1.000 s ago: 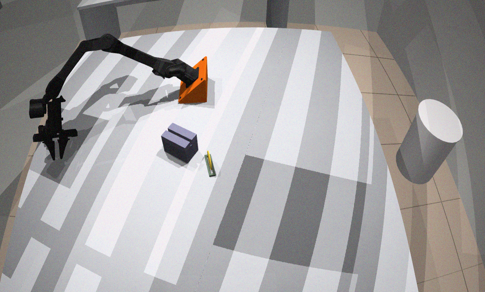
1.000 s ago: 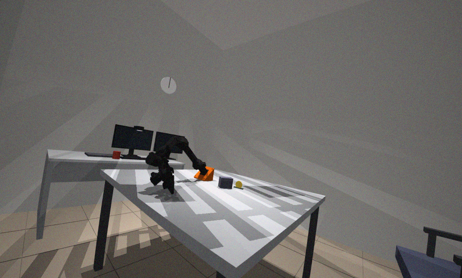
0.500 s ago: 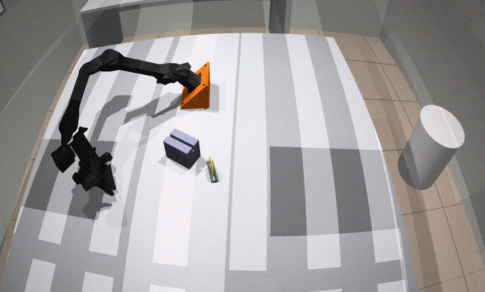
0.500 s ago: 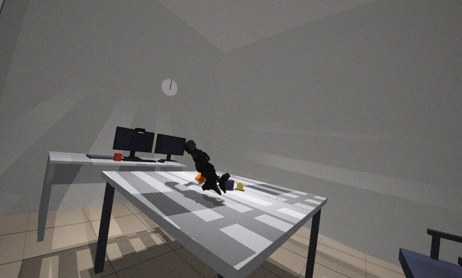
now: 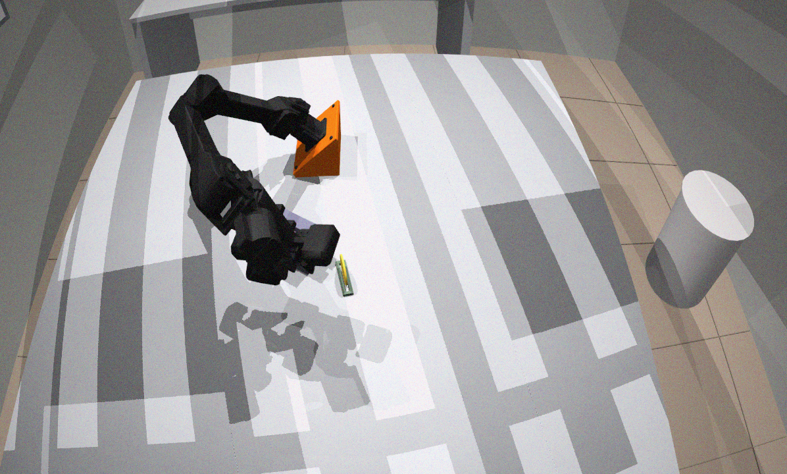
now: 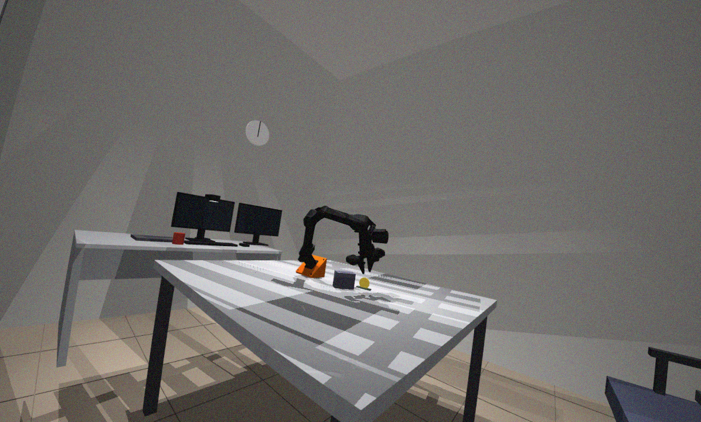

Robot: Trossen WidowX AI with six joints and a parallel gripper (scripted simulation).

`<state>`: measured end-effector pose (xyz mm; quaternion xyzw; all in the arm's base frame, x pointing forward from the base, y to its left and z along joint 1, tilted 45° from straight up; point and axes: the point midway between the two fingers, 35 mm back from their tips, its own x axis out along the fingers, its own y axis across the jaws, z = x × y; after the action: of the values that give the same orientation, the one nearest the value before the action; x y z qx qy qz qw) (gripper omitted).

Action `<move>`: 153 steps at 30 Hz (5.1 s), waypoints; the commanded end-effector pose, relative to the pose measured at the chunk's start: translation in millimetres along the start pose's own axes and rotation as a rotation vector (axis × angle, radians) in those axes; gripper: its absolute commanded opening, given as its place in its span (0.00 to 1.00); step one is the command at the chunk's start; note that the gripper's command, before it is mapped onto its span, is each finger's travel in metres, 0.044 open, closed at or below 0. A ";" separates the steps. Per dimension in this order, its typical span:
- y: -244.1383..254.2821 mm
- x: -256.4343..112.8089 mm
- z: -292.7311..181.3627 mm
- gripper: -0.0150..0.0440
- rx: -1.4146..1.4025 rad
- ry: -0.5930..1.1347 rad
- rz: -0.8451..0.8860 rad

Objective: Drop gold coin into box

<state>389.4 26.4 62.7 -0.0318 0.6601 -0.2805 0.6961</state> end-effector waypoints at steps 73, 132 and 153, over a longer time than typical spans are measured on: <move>27.8 103.0 -58.5 0.25 -0.498 -0.061 -0.330; 56.3 13.1 -73.1 0.25 -0.848 -0.001 -0.338; 54.0 12.3 -75.3 0.25 -1.303 0.079 -0.344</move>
<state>338.6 91.5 18.7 -0.5383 0.7044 0.0622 0.4584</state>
